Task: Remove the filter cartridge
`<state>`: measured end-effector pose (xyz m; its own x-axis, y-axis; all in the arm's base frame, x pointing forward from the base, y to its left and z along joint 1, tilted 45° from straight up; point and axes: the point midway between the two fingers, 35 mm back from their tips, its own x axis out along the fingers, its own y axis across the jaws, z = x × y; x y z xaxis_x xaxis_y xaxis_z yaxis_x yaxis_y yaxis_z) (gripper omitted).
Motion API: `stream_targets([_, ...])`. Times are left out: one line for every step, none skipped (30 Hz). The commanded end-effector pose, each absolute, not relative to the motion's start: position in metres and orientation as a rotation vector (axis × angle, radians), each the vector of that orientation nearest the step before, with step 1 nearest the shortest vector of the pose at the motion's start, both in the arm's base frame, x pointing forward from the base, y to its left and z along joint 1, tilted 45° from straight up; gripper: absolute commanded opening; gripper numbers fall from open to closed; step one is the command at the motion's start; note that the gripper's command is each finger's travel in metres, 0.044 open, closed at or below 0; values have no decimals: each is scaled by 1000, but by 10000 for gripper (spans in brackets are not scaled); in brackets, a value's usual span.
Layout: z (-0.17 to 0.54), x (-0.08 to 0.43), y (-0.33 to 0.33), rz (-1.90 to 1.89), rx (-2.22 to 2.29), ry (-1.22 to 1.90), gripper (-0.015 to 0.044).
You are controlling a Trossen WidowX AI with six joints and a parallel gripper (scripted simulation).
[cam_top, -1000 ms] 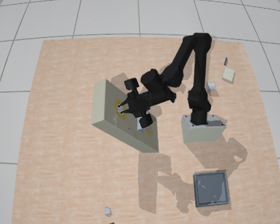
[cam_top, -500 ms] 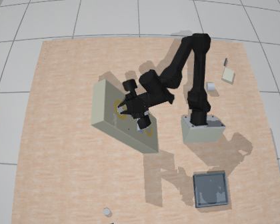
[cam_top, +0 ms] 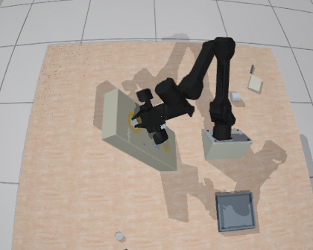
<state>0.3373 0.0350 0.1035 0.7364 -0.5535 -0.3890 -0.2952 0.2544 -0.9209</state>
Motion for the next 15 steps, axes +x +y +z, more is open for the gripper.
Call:
stream_targets([101, 340, 31, -200, -1338, 790, 105])
stream_targets([103, 337, 35, -202, -1340, 780, 98])
stream_targets([103, 337, 35, -202, -1340, 780, 91])
stream_targets([103, 337, 35, -202, -1340, 780, 85])
stream_targets([103, 337, 35, -202, -1340, 780, 78])
stream_targets([103, 337, 35, -202, -1340, 780, 71])
stream_targets([103, 337, 35, -202, -1340, 780, 65])
stream_targets([103, 337, 35, -202, -1340, 780, 58])
stream_targets([103, 337, 35, -202, -1340, 780, 51])
stream_targets([103, 337, 35, -202, -1340, 780, 45])
stream_targets([103, 337, 35, -202, -1340, 780, 18])
stream_targets([103, 337, 35, -202, -1340, 780, 0])
stream_targets([103, 337, 35, -202, -1340, 780, 0])
stream_targets([103, 338, 35, -204, -1334, 779, 0])
stream_targets([103, 338, 34, -210, -1318, 778, 0])
